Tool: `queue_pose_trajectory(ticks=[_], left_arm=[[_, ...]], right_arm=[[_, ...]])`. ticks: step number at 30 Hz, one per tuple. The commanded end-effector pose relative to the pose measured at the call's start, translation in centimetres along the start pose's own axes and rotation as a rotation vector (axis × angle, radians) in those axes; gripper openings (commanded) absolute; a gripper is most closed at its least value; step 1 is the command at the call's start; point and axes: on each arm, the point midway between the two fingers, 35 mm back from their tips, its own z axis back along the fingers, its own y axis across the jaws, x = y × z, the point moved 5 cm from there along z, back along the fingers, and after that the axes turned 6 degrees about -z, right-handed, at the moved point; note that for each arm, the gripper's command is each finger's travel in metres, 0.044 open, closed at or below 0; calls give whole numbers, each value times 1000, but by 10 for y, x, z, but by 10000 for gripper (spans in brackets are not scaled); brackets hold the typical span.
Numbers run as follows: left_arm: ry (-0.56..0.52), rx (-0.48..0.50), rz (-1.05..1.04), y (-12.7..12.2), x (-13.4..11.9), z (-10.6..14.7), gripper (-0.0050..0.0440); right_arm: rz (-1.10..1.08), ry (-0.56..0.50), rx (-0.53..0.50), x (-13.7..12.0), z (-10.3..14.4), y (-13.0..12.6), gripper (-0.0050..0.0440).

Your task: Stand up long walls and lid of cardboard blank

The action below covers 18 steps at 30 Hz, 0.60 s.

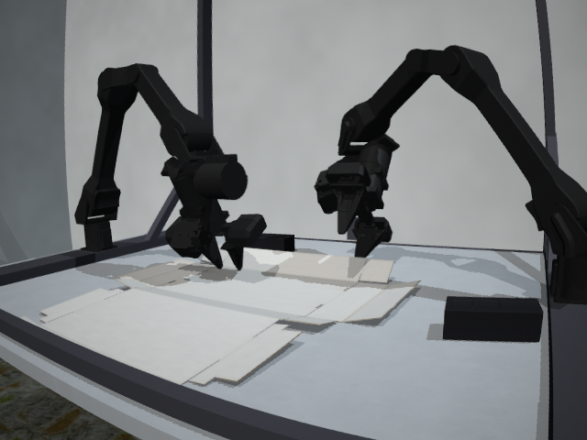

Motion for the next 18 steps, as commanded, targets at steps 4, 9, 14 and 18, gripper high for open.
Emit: queue_pose_trajectory(ticks=[4,9,14,18], left_arm=[[-45,-250,25,25,-5,12,402],[-68,-336,20,29,-6,13,402],[-68,-337,20,26,-6,9,402],[-68,-337,20,21,-5,5,402]], right_arm=[[-21,-31,-43,2,-17,-6,197],[-52,-60,-48,18,-21,-20,197],[-55,-64,-46,22,-20,-22,197],[-54,-65,-38,28,-20,-24,197]])
